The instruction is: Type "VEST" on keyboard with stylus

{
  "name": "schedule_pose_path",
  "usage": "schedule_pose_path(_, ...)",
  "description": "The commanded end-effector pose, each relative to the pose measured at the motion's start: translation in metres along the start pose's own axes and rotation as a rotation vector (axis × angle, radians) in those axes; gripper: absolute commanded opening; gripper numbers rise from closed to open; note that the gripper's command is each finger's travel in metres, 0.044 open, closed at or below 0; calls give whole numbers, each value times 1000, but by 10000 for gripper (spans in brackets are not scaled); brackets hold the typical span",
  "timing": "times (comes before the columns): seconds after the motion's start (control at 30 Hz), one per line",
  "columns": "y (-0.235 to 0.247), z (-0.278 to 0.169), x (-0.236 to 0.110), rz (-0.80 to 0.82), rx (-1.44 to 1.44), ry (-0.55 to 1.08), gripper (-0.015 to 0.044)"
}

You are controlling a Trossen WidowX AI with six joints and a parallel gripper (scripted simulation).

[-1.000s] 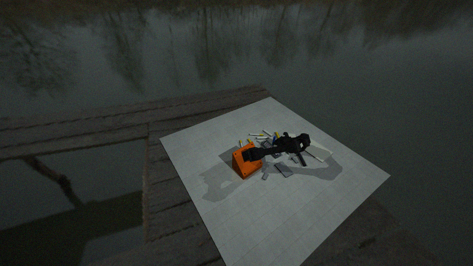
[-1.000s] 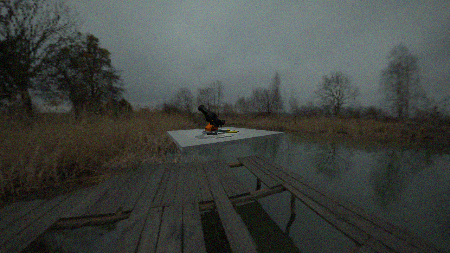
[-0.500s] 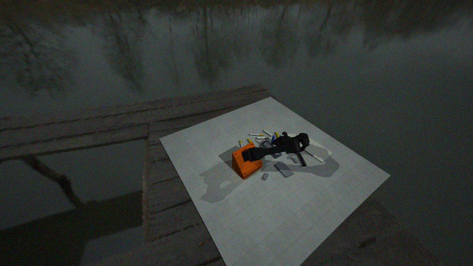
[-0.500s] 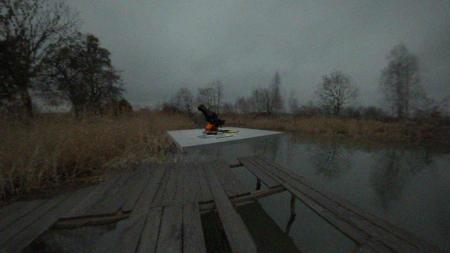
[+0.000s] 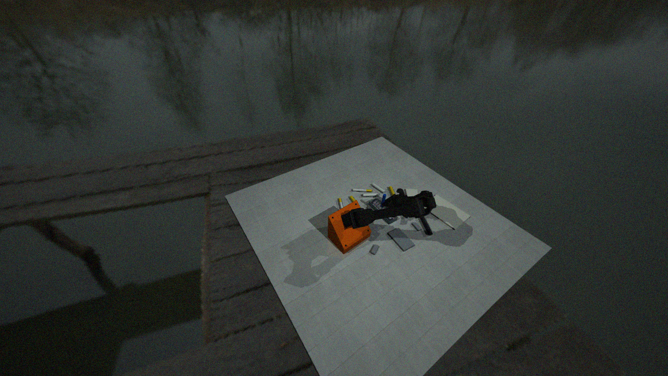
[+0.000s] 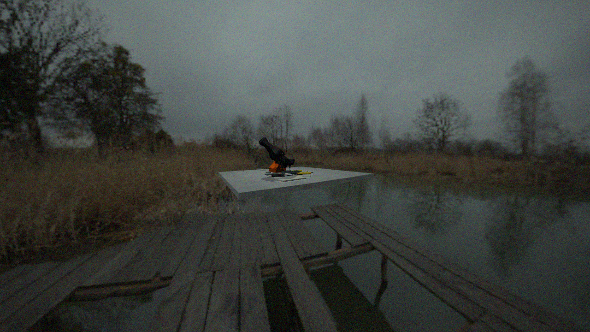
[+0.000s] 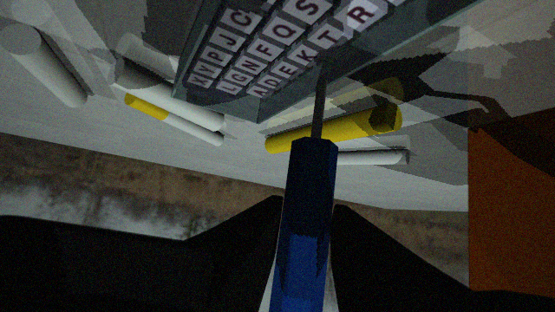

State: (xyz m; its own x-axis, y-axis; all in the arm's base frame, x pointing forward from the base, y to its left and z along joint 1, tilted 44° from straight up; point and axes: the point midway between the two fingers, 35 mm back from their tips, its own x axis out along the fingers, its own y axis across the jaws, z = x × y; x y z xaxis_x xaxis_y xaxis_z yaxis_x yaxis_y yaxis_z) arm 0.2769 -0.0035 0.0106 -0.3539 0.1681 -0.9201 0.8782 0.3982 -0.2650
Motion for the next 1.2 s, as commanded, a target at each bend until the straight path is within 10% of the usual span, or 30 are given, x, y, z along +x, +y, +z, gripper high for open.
schedule_pose_path(0.0,-1,3,4,-5,-2,-1,79)
schedule_pose_path(1.17,-1,12,7,-5,-2,-1,81)
